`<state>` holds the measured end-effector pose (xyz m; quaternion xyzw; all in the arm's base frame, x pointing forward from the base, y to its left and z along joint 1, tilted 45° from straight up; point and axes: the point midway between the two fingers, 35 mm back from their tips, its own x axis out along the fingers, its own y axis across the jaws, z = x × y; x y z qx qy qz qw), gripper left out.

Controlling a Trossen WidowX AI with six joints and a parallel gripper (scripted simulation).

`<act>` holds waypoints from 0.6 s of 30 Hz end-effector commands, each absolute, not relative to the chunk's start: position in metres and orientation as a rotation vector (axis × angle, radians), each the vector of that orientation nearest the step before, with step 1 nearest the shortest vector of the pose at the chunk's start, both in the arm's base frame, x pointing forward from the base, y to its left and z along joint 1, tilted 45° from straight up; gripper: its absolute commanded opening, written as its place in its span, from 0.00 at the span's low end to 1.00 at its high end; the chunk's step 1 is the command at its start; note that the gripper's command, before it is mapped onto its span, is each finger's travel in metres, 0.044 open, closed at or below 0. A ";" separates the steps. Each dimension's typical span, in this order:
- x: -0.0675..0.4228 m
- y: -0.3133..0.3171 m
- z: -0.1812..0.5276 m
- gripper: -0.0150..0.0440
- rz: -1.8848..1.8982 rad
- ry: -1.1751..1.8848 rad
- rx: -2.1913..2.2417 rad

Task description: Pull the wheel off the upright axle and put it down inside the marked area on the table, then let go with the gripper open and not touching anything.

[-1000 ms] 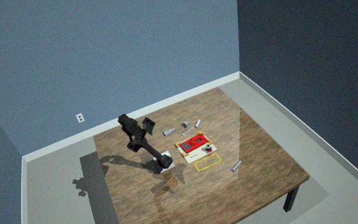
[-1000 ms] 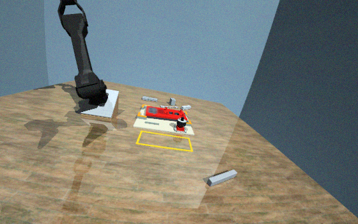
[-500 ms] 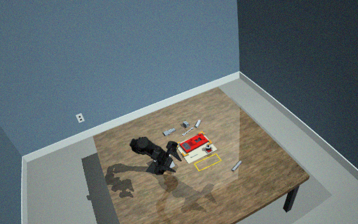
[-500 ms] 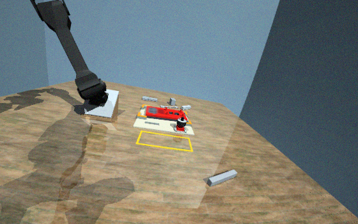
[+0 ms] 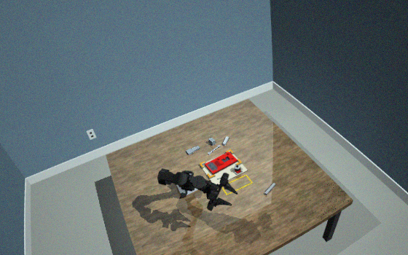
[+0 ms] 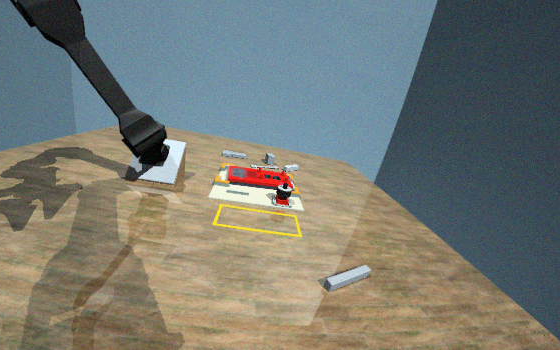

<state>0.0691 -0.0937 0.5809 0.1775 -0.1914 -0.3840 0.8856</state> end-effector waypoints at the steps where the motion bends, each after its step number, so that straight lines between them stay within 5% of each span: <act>1: 0.103 -0.113 0.561 0.76 -0.789 -0.303 0.456; 18: 0.274 -0.138 0.439 0.76 -0.805 0.156 0.731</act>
